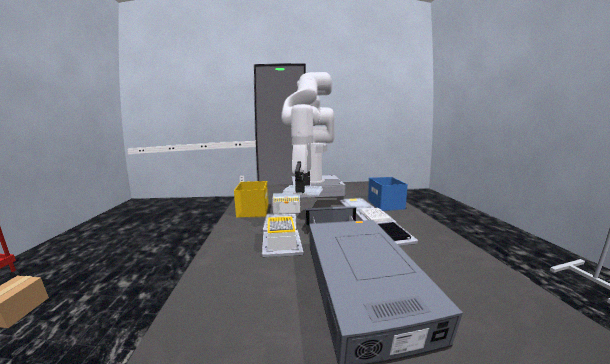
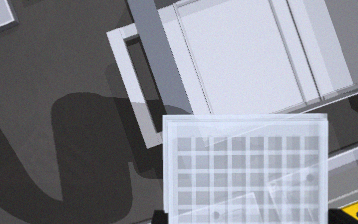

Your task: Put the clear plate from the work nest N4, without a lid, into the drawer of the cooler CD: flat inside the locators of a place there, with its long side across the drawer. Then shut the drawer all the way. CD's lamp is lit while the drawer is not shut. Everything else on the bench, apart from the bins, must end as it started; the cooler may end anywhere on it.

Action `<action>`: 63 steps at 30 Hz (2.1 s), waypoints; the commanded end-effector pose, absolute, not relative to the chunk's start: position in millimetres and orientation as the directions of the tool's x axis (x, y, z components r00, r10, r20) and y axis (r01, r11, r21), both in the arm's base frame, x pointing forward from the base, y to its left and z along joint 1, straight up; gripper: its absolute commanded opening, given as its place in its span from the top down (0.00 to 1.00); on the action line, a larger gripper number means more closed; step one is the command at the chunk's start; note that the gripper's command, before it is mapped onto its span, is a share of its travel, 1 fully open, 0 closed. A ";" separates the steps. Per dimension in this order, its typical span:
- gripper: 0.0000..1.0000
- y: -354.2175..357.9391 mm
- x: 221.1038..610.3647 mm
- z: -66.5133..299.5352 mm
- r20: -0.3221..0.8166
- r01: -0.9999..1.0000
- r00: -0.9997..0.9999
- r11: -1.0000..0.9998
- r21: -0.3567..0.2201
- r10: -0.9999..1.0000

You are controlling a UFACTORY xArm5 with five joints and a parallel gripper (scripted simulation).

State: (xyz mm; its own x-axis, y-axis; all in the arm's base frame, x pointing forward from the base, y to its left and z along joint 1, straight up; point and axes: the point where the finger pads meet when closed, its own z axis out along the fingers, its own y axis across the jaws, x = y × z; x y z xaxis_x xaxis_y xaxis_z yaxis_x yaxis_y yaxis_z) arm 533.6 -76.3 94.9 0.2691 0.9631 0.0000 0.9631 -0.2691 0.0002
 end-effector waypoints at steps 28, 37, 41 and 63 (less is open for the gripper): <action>1.00 -11.6 569.7 97.3 0.000 0.999 -0.054 0.054 0.004 0.999; 1.00 9.7 580.8 97.4 0.000 0.999 -0.054 0.054 0.004 0.999; 1.00 14.4 583.4 97.4 0.000 0.999 -0.054 0.054 0.004 0.999; 1.00 33.5 593.6 95.8 0.000 0.999 -0.054 0.054 0.004 0.999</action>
